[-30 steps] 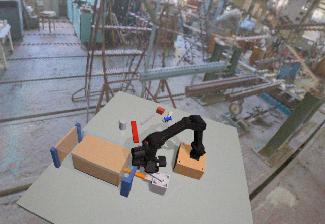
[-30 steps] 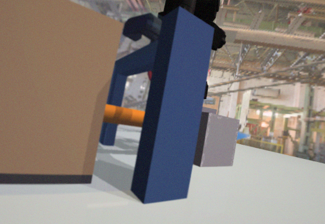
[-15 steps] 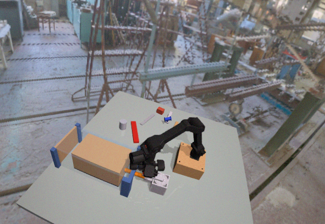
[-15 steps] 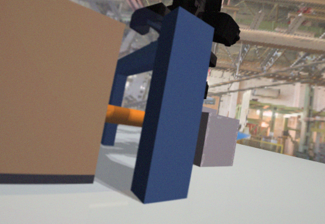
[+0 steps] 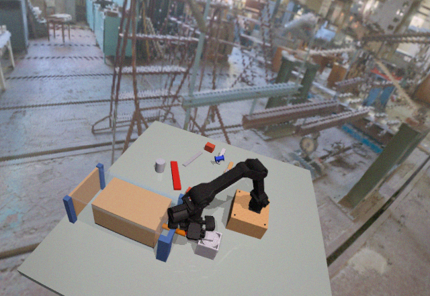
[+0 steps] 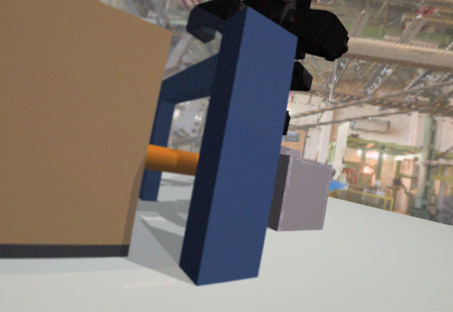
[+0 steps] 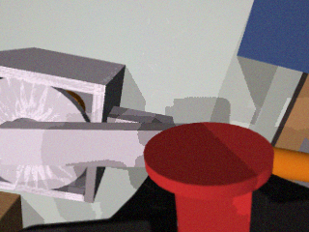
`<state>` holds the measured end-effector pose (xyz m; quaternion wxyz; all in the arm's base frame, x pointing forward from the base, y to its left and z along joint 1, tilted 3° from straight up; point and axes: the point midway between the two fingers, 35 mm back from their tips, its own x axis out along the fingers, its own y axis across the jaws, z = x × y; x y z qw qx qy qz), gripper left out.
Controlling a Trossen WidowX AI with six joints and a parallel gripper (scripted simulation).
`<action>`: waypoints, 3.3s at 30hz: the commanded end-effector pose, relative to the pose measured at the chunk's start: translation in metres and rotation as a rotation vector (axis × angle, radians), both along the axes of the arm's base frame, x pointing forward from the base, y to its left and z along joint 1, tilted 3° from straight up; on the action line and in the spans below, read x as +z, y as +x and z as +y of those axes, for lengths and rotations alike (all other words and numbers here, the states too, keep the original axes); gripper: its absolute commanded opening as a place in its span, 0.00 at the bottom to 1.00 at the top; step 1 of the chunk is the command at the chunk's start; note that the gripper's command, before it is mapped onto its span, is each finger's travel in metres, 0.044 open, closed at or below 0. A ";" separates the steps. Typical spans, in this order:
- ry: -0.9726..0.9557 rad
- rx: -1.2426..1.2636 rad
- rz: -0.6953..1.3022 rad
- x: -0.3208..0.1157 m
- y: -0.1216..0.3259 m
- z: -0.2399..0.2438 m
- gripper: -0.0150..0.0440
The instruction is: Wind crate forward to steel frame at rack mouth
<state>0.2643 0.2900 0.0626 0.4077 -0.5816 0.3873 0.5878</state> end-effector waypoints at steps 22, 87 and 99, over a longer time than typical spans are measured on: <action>0.055 0.037 0.012 0.006 -0.029 0.044 0.25; 0.058 0.037 0.019 0.009 -0.118 0.069 0.25; 0.057 0.037 0.021 0.008 -0.136 0.064 0.25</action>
